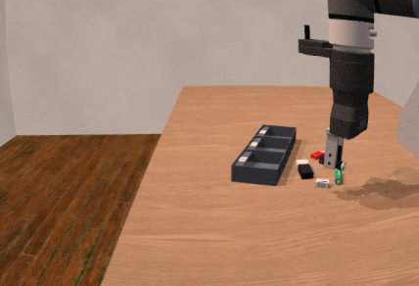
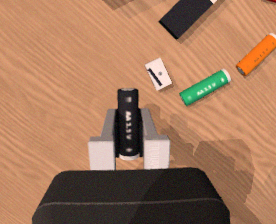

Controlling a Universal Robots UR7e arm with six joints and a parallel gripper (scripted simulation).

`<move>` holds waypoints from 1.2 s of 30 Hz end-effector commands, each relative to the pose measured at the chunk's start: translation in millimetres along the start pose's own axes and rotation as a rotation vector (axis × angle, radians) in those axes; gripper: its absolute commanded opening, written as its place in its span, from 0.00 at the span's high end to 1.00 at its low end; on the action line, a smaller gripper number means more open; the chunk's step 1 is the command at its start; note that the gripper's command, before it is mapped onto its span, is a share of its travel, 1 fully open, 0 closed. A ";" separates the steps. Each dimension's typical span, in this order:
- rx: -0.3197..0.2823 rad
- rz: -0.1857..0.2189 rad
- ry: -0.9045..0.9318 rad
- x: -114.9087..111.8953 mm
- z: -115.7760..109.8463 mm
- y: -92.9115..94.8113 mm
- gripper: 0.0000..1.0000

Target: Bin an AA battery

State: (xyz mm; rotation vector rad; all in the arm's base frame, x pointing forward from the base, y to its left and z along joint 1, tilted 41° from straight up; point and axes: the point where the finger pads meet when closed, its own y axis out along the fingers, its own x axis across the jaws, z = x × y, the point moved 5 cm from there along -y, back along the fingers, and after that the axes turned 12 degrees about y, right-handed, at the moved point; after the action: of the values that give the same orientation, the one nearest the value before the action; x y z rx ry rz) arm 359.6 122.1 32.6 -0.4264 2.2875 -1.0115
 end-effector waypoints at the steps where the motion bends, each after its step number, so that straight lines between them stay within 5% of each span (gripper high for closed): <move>1: 0.000 0.000 0.000 -8.3 34.8 3.0 0.69; 12: 0.000 0.001 0.000 -15.3 67.1 2.9 0.69; 27: -0.002 0.005 0.460 -31.6 143.5 2.8 0.69; 36: -0.006 0.008 0.699 -31.8 145.5 2.8 0.69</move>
State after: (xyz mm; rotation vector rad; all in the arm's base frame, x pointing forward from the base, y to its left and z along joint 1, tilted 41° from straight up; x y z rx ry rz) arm 473.5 59.7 -33.7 -0.1369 2.7873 -1.2358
